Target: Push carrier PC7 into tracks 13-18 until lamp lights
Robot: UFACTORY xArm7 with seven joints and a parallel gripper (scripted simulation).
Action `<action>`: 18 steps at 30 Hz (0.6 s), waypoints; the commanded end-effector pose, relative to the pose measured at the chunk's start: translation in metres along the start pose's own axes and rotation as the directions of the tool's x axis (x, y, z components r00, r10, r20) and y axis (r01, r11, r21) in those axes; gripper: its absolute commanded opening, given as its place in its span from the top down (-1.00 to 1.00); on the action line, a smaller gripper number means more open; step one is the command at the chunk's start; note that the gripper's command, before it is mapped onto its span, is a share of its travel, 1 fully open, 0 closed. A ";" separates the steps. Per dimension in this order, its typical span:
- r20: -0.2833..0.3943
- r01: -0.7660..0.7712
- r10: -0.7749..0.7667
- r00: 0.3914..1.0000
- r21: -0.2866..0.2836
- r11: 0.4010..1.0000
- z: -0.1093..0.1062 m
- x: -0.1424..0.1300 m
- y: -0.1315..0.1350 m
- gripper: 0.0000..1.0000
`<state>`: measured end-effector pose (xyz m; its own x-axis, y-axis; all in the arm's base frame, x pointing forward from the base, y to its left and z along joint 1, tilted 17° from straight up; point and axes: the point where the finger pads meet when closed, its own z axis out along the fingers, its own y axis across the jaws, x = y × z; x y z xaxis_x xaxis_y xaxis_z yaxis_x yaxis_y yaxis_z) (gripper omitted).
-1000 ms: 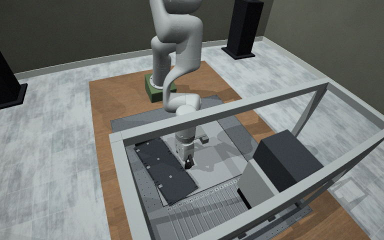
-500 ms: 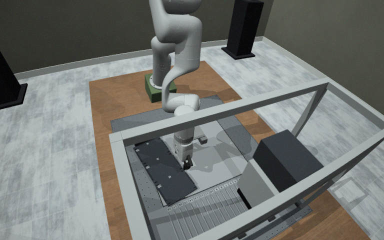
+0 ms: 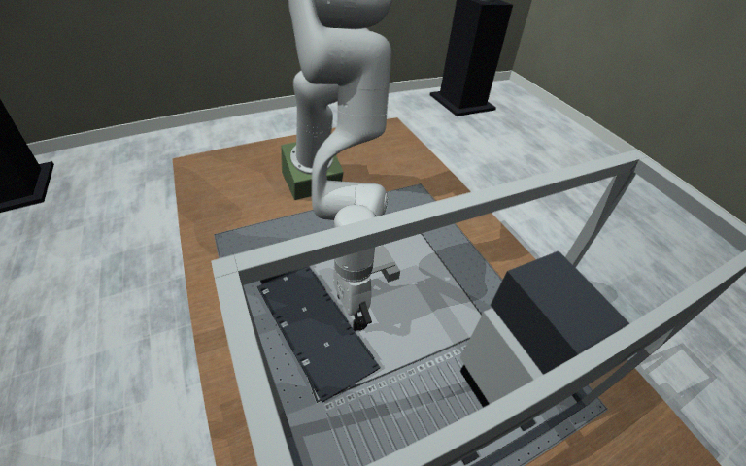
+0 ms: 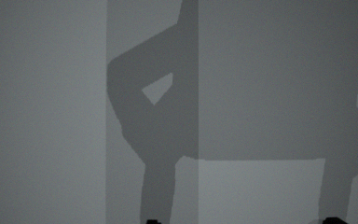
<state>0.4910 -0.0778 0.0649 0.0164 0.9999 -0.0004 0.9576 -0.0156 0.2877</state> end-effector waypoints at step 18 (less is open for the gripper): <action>0.000 -0.001 0.001 1.000 -0.004 1.000 -0.001 -0.005 0.002 -1.00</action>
<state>0.4910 -0.0823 0.0649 0.0163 0.9999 -0.0003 0.9576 -0.0155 0.2878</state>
